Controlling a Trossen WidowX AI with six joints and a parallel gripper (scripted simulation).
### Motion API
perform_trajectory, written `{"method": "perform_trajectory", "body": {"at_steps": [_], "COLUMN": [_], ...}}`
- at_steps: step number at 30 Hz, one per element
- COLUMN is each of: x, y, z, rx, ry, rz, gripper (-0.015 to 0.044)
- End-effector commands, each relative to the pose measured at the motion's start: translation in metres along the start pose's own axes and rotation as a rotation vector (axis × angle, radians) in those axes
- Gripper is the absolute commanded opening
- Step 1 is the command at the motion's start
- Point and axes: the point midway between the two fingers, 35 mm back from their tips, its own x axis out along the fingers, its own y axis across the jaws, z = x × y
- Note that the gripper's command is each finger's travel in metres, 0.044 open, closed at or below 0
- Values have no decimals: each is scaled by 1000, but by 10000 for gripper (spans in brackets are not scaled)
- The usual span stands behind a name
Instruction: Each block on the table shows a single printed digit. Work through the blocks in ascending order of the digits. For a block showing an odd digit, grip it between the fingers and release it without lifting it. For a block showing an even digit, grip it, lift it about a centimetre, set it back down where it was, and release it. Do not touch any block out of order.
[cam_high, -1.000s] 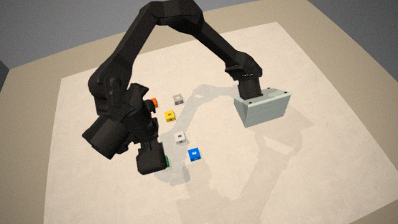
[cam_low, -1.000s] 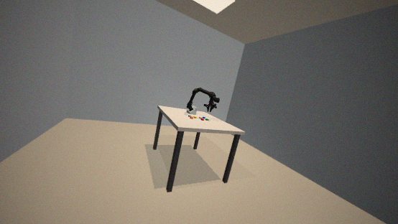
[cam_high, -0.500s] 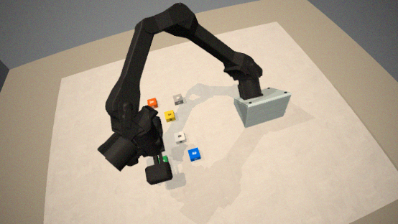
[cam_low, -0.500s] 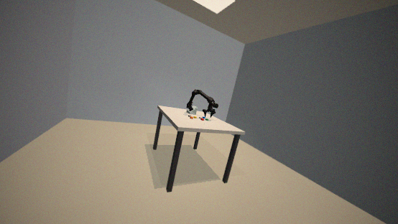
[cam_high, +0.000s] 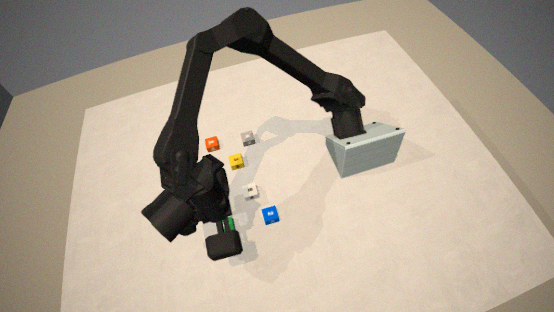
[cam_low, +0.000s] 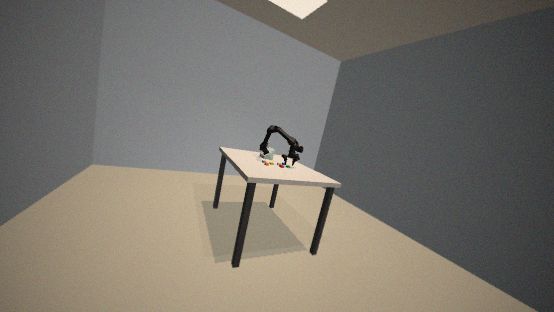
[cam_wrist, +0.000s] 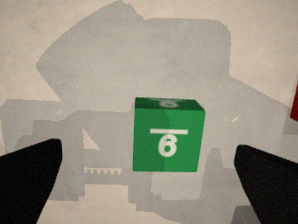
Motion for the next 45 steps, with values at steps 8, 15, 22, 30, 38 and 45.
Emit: {"method": "perform_trajectory", "body": {"at_steps": [8,15,22,30,38,45], "x": [14,14,14,14,14,14], "y": [0,0,0,0,0,0], "z": [0,0,0,0,0,0], "rx": [-5,-5,-5,-5,-5,-5], "ry": [-3,-3,-3,-3,-3,-3], "rz": [-3,-3,-3,-3,-3,-3], "gripper": [400,216,120,120,120,120]}}
